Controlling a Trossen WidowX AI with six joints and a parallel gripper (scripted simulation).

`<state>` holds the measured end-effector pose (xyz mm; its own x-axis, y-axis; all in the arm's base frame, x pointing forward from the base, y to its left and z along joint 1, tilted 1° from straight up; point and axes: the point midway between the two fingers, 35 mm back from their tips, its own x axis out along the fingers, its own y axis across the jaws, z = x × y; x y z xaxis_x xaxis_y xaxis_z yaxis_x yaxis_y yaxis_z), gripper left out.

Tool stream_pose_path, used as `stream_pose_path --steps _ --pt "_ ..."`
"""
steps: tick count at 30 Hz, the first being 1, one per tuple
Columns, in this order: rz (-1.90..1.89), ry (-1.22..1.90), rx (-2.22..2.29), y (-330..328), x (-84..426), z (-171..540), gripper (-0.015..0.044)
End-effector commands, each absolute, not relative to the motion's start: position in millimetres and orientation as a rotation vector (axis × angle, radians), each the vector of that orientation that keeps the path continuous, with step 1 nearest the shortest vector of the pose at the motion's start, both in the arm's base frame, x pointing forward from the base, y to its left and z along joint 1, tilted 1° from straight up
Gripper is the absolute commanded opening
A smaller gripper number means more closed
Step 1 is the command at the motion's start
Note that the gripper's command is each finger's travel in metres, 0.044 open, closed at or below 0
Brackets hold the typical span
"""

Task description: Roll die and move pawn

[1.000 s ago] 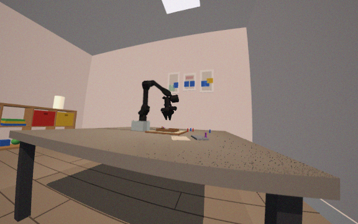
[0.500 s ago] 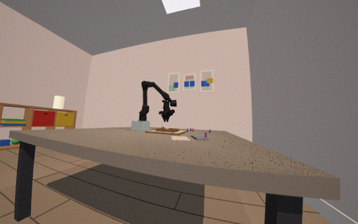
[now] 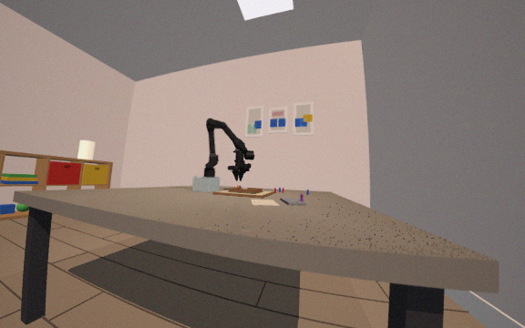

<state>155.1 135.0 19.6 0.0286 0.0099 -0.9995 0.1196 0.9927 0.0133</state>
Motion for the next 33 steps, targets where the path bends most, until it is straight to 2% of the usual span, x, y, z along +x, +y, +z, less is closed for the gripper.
stream_pose_path --steps 1,32,33 --pt "-0.095 1.550 0.103 134 151 7 0.0200" --pt "-0.096 1.550 0.103 134 152 -34 0.0200" --pt "-0.096 1.550 0.103 134 152 -34 0.0174"
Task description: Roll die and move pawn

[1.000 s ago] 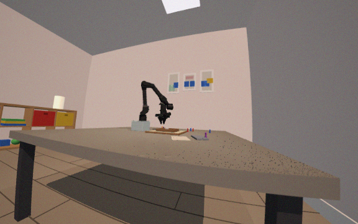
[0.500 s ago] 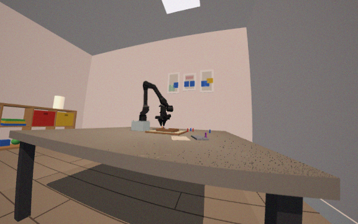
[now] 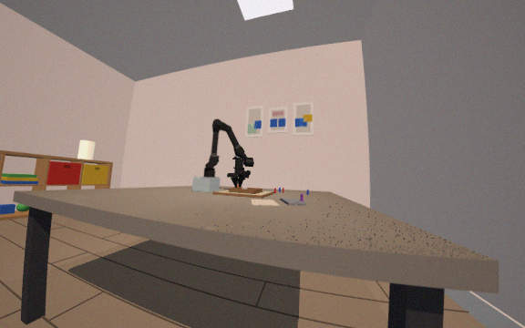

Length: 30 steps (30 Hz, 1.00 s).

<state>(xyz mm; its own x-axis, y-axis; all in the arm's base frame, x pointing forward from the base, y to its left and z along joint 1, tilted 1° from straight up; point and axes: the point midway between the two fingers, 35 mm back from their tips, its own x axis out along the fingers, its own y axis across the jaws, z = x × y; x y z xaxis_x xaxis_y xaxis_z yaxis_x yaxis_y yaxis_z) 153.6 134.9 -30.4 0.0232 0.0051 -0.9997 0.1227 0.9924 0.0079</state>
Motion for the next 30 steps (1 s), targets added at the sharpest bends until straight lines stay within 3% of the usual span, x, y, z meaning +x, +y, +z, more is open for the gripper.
stream_pose_path --steps 1,5,11,30 --pt "-0.096 1.550 0.103 134 152 -34 0.0148" --pt "-0.096 1.550 0.103 134 152 -34 0.0043" --pt "-0.096 1.550 0.103 134 152 -34 0.0003" --pt "-0.095 1.549 0.104 138 157 63 0.0000"
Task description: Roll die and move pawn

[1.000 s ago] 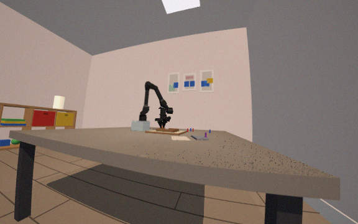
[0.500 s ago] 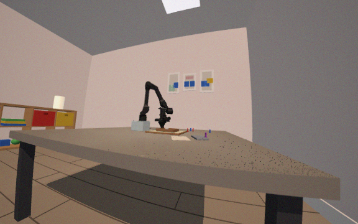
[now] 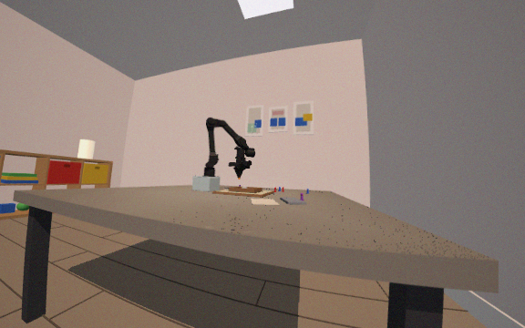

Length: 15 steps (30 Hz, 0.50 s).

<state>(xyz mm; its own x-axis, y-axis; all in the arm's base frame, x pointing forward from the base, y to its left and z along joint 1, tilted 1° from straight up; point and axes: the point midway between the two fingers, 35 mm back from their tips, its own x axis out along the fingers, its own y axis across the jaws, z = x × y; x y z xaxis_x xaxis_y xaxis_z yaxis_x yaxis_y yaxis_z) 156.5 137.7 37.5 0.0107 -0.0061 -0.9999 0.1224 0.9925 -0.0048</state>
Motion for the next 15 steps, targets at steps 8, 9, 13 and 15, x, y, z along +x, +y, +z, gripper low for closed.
stream_pose_path --steps 8,9,13,15 --pt "-0.095 1.550 0.104 133 151 94 0.0000" --pt "-0.095 1.550 0.104 133 151 94 0.0000" --pt "-0.095 1.549 0.104 130 155 92 0.0000" --pt "-0.095 1.548 0.104 125 160 90 0.0000"
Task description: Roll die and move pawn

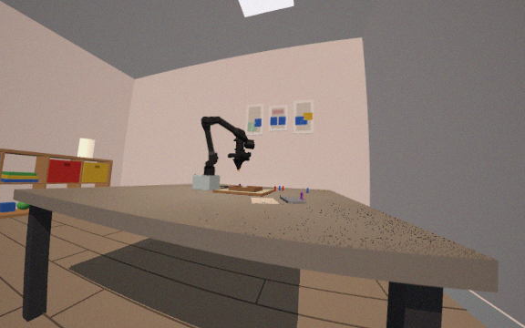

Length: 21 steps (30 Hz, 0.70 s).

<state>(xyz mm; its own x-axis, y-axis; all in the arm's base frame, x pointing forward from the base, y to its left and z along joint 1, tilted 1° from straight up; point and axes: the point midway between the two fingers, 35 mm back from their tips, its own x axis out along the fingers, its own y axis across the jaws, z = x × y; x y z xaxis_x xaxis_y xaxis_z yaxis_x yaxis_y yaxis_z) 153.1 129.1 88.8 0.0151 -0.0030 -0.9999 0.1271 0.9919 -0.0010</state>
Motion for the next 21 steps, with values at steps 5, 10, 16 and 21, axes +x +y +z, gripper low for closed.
stream_pose_path --steps 5,10,16,21 --pt "-0.096 1.545 0.103 113 174 85 0.0000" --pt "-0.097 1.544 0.102 99 185 79 0.0000" --pt "-0.098 1.543 0.101 80 198 73 0.0000" --pt "-0.099 1.542 0.099 64 207 67 0.0000"
